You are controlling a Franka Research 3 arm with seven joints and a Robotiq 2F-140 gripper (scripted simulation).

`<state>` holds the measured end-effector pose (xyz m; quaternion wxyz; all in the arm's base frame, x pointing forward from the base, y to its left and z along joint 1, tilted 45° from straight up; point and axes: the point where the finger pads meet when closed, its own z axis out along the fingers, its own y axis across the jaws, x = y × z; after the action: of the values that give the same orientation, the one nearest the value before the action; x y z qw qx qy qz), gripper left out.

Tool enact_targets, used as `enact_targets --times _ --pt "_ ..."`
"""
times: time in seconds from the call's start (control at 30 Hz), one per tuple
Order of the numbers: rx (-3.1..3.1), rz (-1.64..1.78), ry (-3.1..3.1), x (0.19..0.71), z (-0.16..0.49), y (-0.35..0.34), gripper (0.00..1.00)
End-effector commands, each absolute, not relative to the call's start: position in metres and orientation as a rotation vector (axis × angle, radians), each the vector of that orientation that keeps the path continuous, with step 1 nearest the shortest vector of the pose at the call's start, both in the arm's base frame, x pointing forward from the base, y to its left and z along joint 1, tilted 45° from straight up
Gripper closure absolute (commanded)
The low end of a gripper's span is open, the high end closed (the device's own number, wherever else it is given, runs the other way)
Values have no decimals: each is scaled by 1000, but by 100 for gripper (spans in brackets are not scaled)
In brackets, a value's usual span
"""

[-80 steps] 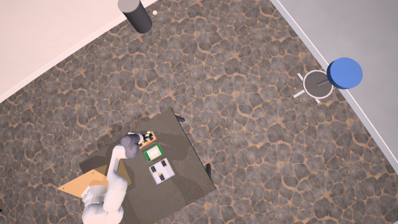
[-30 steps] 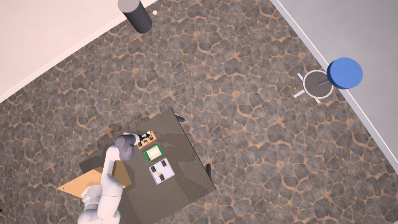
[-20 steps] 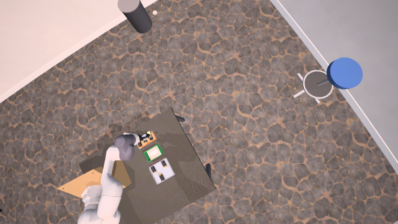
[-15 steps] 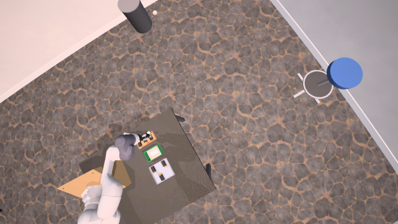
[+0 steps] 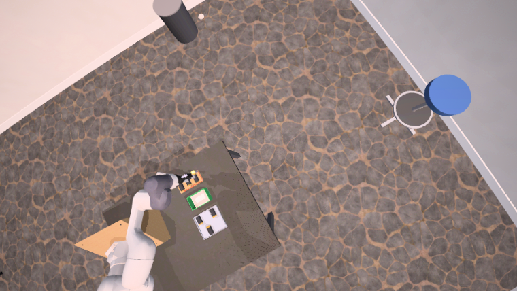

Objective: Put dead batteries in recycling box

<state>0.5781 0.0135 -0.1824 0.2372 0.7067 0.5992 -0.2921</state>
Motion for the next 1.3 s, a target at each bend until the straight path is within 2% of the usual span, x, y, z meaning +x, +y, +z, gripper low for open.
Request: enact_targets --times 0.0,0.63,1.27 --pt "1935 -820 1643 575 -176 18 71" --pt "1935 -820 1643 561 -157 1 71" --pt "1935 -820 1643 485 -56 -87 71"
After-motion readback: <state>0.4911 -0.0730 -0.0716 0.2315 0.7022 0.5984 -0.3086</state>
